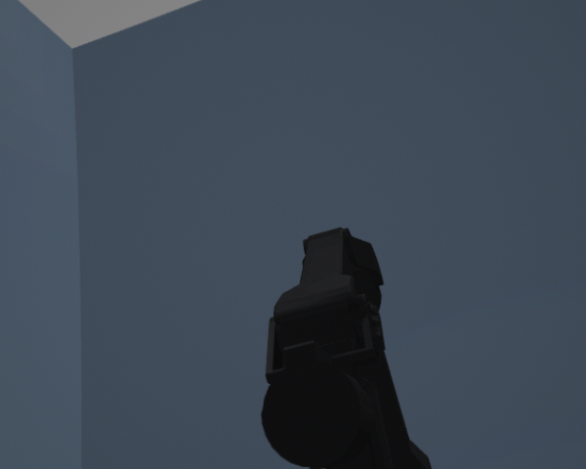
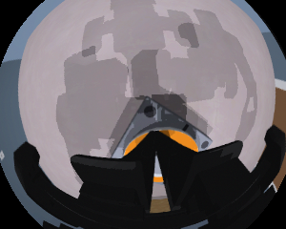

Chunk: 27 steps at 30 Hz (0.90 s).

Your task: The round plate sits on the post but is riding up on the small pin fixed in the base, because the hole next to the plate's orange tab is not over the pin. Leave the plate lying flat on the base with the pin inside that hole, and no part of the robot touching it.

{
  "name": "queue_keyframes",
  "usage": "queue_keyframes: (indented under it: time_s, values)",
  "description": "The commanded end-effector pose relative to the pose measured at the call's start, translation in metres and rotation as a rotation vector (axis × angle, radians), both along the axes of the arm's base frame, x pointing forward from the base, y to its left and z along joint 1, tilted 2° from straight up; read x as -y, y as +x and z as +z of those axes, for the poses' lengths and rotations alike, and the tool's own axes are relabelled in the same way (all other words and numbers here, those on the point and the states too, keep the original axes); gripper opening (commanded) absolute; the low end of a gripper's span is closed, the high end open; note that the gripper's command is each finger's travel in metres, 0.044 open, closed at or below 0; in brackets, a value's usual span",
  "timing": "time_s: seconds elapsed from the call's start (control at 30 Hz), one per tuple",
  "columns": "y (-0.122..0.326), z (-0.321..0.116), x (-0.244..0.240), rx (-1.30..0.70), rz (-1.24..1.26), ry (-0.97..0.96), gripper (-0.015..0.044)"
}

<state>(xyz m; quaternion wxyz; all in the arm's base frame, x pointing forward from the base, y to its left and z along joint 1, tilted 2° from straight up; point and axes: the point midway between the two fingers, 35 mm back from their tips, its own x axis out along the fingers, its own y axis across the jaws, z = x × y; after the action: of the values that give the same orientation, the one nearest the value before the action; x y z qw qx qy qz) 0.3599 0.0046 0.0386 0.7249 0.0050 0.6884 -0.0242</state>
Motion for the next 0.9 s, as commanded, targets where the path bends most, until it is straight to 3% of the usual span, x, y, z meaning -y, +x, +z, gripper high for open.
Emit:
queue_keyframes:
  time_s: [0.0, 0.7, 0.87]
  values:
    - [-0.001, -0.003, 0.006, -0.012, 0.000, -0.005, 0.0000]
    - [-0.005, -0.003, 0.027, -0.012, 0.000, -0.007, 0.0000]
    - [-0.004, 0.015, 0.026, -0.012, 0.000, -0.007, 0.0000]
